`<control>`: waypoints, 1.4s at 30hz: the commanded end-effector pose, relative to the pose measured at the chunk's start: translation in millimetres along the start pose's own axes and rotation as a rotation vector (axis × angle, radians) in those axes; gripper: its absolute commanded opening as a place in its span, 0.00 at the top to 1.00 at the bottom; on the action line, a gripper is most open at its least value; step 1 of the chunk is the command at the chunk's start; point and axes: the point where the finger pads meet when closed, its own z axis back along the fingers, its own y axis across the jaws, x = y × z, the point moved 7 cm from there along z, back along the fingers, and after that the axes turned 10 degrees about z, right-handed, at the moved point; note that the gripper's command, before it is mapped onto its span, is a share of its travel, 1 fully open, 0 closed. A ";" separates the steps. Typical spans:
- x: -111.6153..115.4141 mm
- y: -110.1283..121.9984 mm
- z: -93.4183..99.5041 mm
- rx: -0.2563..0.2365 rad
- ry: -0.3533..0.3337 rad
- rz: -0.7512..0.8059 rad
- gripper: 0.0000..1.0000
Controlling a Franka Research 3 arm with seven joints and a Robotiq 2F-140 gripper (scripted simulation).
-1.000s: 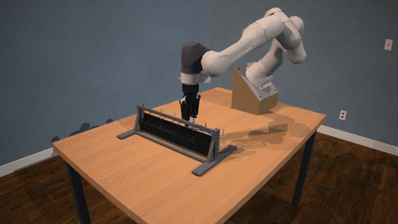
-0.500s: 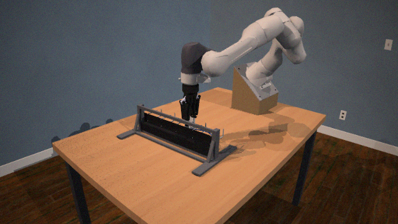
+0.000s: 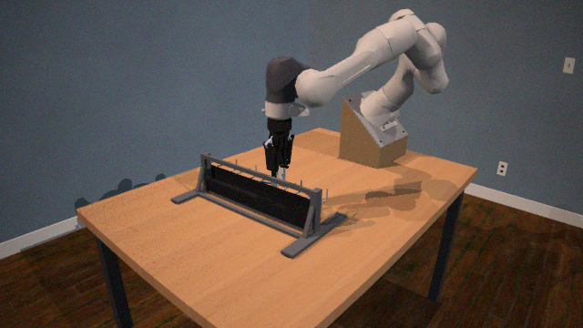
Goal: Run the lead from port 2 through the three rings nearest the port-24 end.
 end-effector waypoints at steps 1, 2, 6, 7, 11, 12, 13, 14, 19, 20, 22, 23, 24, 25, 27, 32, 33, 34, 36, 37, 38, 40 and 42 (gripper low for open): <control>0.2 -0.8 12.2 -0.003 0.002 -0.007 0.80; 0.2 -0.8 15.6 -0.003 0.002 -0.007 0.80; 0.2 -0.7 22.8 -0.003 0.002 -0.007 0.80; 0.2 -0.7 26.5 -0.003 0.002 -0.007 0.80; 0.2 -0.7 41.3 -0.003 0.002 -0.007 0.80; 0.3 -0.7 44.9 -0.003 0.002 -0.007 0.80; 0.3 -0.7 48.4 -0.003 0.002 -0.007 0.80; 0.3 -0.7 51.7 -0.003 0.002 -0.007 0.80; 0.3 -0.6 65.3 -0.003 0.002 -0.007 0.80; 0.3 -0.6 67.2 -0.003 0.002 -0.007 0.80; 0.3 -0.6 68.9 -0.003 0.002 -0.007 0.80; 0.3 -0.6 68.9 -0.003 0.002 -0.007 0.80; 0.3 -0.6 70.3 -0.003 0.002 -0.007 0.80; 0.3 -0.6 71.4 -0.003 0.002 -0.007 0.80; 0.3 -0.6 72.8 -0.003 0.002 -0.007 0.80; 0.3 -0.6 73.4 -0.003 0.002 -0.007 1.00; 0.3 -0.6 73.4 -0.003 0.002 -0.007 1.00; 0.3 -0.6 73.4 -0.003 0.002 -0.007 1.00; 0.3 -0.6 73.4 -0.003 0.002 -0.007 1.00; 0.3 -0.6 73.4 -0.003 0.002 -0.007 1.00; 0.3 -0.6 73.4 -0.003 0.002 -0.007 1.00; 0.3 -0.6 73.4 -0.003 0.002 -0.007 1.00; 0.3 -0.6 73.4 -0.003 0.002 -0.007 1.00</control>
